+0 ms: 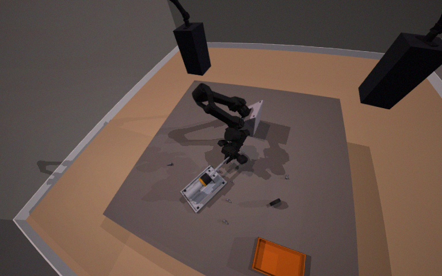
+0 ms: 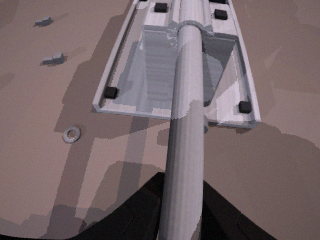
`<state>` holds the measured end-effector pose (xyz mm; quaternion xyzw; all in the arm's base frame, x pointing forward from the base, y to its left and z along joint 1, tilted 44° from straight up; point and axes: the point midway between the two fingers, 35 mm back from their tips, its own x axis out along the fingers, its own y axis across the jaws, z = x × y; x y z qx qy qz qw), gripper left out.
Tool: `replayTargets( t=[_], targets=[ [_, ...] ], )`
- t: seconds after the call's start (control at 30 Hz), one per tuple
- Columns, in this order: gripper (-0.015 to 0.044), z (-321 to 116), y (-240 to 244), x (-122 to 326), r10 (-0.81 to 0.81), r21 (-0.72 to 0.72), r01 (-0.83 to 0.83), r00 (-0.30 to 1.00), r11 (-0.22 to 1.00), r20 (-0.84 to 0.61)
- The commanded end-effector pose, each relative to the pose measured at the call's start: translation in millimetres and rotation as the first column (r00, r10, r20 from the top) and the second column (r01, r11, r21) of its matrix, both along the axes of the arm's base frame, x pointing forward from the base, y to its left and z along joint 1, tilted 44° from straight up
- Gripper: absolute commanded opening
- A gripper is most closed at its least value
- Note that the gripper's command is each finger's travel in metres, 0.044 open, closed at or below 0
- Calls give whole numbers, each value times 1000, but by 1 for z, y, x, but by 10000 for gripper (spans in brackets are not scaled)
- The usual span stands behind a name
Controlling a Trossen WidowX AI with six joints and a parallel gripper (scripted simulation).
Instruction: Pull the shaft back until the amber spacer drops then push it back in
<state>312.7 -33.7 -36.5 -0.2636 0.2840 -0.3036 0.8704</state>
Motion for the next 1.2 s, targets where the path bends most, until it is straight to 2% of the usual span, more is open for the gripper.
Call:
replayTargets(
  t=[0.0, 1.17],
  targets=[
    [0, 0, 0, -2, -4, -3, 4, 1000, 1000, 0],
    [0, -1, 1, -4, -4, -3, 4, 1000, 1000, 0]
  ],
)
